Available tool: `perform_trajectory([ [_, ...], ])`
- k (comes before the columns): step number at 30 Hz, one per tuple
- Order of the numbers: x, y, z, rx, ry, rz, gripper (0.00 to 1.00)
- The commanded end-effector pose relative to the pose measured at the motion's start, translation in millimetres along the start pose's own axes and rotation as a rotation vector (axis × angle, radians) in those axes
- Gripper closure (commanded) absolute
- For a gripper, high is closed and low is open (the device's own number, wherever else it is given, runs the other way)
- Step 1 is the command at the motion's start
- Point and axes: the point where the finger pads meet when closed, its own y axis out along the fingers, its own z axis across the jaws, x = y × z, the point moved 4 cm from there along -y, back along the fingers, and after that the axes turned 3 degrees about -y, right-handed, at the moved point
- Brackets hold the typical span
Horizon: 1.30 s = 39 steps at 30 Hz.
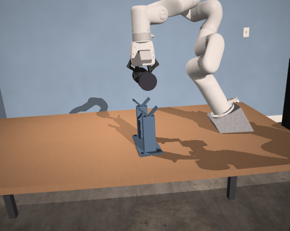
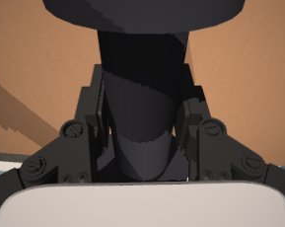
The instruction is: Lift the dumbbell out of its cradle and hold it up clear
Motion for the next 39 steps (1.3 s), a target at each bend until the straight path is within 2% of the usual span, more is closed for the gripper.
perform_trajectory([
  [1, -0.2, -9.7, 0.5, 0.004, 0.000, 0.001, 1.00],
  [39, -0.2, -13.4, 0.3, 0.004, 0.000, 0.002, 1.00],
])
